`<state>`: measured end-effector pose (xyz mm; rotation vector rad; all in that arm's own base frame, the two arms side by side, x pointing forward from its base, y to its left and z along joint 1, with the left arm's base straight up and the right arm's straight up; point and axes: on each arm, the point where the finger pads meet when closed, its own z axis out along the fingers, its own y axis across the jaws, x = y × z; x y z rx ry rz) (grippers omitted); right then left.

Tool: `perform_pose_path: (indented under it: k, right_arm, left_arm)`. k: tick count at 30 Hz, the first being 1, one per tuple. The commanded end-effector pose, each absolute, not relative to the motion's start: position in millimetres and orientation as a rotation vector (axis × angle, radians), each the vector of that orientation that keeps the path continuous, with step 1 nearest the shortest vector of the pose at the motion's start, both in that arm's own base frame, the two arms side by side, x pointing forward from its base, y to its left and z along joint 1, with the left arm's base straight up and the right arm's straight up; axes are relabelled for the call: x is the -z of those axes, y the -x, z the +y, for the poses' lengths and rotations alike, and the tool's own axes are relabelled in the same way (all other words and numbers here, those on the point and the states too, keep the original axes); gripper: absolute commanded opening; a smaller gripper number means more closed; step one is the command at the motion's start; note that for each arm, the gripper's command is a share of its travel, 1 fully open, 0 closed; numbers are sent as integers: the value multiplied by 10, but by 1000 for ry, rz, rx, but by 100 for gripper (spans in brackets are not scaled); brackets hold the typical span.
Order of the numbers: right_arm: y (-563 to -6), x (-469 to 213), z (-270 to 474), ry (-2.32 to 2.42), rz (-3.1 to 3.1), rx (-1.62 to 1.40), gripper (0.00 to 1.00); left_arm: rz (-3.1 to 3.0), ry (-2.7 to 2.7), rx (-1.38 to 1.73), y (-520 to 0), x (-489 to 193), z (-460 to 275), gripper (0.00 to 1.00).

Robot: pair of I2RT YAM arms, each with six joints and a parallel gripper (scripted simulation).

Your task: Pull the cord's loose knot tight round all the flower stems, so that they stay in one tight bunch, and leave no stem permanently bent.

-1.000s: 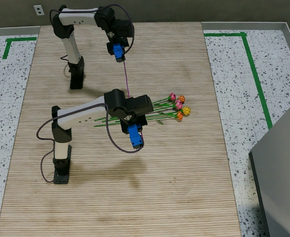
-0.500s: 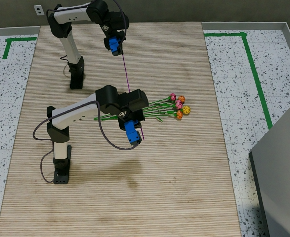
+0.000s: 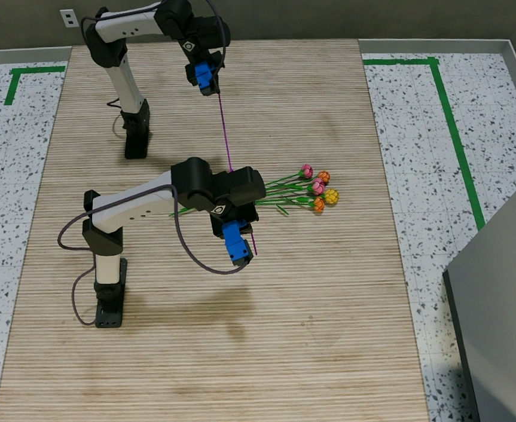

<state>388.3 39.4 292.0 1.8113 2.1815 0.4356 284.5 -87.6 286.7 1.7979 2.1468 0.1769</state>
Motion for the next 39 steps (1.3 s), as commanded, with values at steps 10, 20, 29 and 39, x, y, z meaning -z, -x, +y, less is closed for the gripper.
perform_pose_path:
  k: [10, 20, 29, 39]
  right_arm:
    - [-3945, -2957, 23, -1798, 2182, -445, 0]
    - [-4009, -2954, -334, -1791, 2171, -454, 0]
    - [-4080, -2953, -778, -1776, 2151, -469, 0]
    - [-4145, -2955, -1146, -1759, 2125, -484, 0]
  left_arm:
    - [2119, -1788, -190, -2708, -2931, -491, 0]
    - [2107, -1776, -206, -2655, -2931, -142, 0]
    - [2088, -1755, -244, -2592, -2947, 291, 0]
    - [2083, -1740, -267, -2565, -2918, 665, 0]
